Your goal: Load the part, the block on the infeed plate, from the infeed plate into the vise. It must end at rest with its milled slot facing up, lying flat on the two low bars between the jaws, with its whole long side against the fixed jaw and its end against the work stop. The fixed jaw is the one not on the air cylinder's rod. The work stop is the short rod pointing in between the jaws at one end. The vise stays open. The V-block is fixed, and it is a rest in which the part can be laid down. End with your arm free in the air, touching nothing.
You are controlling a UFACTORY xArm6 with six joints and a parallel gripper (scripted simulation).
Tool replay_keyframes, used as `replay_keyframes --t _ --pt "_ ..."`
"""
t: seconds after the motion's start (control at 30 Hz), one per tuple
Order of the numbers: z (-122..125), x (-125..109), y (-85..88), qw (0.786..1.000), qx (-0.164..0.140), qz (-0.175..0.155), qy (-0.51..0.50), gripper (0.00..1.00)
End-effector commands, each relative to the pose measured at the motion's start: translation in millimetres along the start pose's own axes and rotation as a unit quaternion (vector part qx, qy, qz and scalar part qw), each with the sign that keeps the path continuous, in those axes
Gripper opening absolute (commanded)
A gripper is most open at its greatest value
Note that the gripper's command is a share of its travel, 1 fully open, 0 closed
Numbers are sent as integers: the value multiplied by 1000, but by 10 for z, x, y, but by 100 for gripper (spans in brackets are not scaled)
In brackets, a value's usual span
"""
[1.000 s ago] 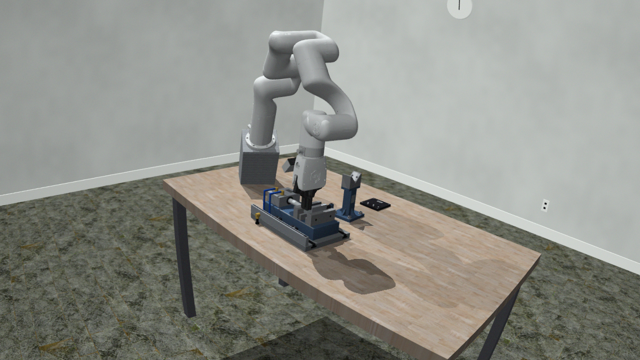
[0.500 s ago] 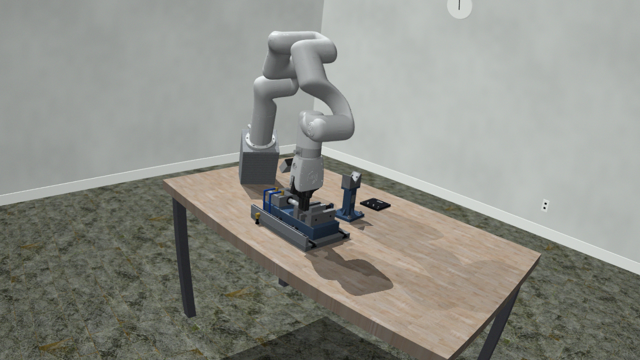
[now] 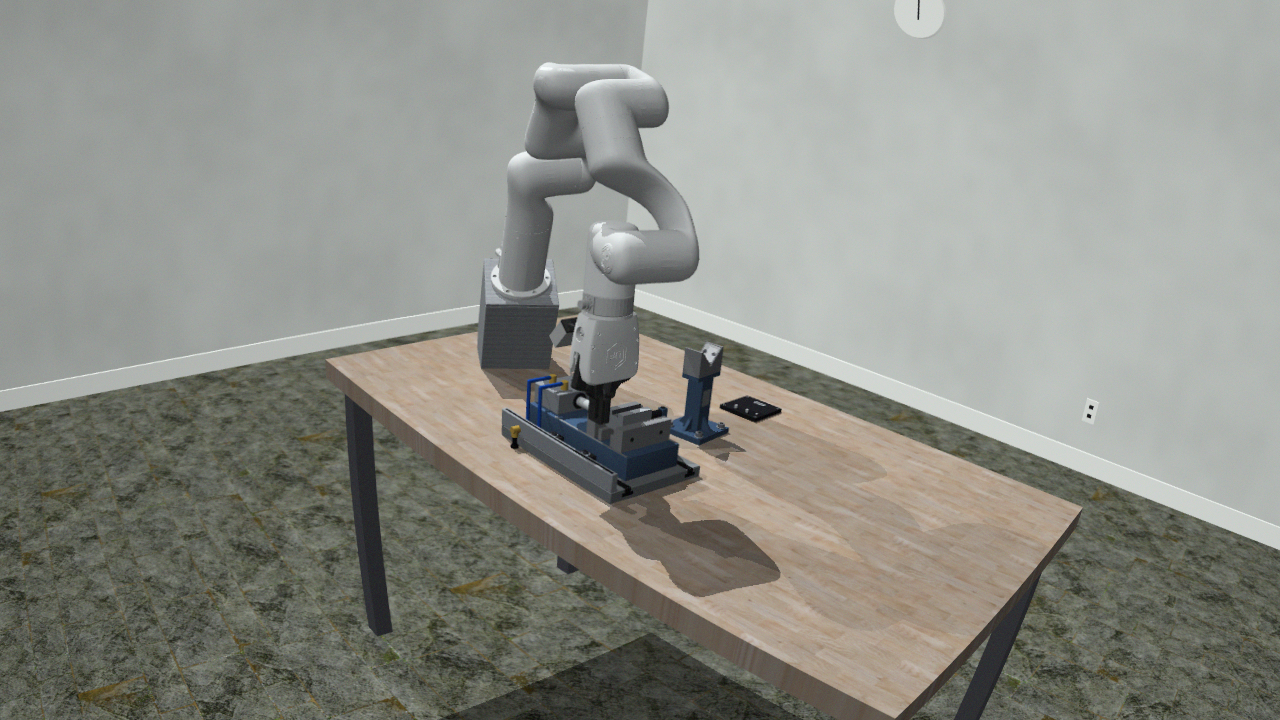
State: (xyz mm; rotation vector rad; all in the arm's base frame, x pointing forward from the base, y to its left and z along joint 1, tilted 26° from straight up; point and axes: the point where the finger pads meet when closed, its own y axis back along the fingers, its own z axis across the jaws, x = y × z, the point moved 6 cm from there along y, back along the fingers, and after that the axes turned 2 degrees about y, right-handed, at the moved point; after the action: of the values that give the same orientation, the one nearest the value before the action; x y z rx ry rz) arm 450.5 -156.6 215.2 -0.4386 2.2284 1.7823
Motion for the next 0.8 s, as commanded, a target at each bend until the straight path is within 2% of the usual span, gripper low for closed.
replay_keyframes --t 0.0,0.33,0.77 --pt "-5 -11 12 1000 0 -2 0 0" --pt "-5 -11 46 1000 0 -1 0 0" --pt "-5 -10 247 1000 0 -1 0 0"
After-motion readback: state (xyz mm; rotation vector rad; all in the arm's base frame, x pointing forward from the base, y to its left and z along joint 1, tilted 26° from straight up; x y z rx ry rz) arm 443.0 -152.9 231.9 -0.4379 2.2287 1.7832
